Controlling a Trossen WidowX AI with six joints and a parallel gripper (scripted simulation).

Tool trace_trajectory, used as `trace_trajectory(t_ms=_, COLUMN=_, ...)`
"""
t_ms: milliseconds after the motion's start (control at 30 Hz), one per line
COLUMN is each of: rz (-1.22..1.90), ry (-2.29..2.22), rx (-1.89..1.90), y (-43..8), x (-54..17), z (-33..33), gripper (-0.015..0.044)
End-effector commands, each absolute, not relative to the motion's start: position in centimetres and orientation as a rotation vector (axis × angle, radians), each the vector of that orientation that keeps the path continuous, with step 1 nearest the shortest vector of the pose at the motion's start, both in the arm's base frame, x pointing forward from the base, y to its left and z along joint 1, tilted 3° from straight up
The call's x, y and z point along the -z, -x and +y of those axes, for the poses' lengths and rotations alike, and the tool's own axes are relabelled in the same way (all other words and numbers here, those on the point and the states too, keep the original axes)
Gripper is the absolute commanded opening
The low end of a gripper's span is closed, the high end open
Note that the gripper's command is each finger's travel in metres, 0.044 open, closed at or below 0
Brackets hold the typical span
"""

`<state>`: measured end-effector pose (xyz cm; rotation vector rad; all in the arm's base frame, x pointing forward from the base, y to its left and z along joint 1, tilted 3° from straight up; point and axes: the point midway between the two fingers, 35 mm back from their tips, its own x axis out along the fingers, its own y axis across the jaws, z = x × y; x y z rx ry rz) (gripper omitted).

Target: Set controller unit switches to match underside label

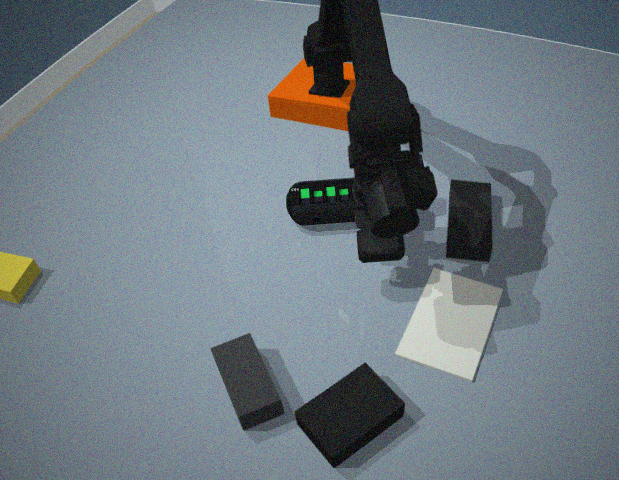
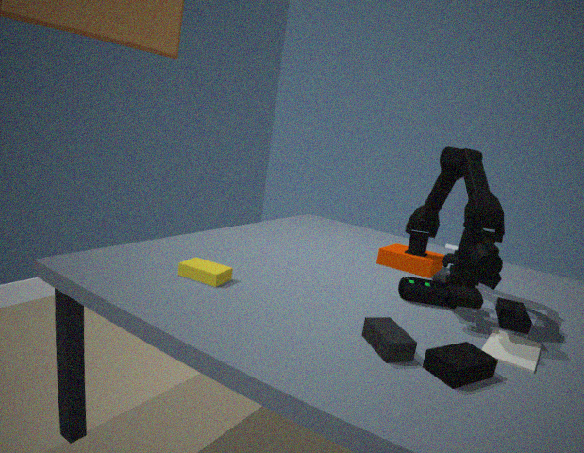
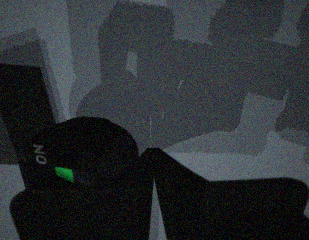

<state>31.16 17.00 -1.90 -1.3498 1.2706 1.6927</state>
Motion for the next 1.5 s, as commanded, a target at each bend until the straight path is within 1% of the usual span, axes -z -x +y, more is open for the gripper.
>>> trace_trajectory(t_ms=0, rz=1.289, ry=1.348, rx=-1.701, y=-30.3, x=2.0, z=16.6, gripper=0.0)
trace_trajectory(t_ms=433, rz=1.291, ry=1.347, rx=-1.702, y=-28.8, x=2.0, z=16.1, gripper=0.0)
trace_trajectory(t_ms=467, rz=1.258, ry=1.357, rx=-1.69, y=-30.1, x=1.5, z=16.7, gripper=0.0)
trace_trajectory(t_ms=667, rz=1.284, ry=1.349, rx=-1.698, y=-32.2, x=-2.7, z=17.3, gripper=0.0)
trace_trajectory(t_ms=900, rz=1.283, ry=1.351, rx=-1.698, y=-32.3, x=-3.3, z=17.3, gripper=0.0)
trace_trajectory(t_ms=1300, rz=0.984, ry=1.523, rx=-1.586, y=-27.7, x=-5.9, z=13.6, gripper=0.0)
trace_trajectory(t_ms=1467, rz=0.967, ry=1.533, rx=-1.578, y=-27.4, x=-5.9, z=13.4, gripper=0.0)
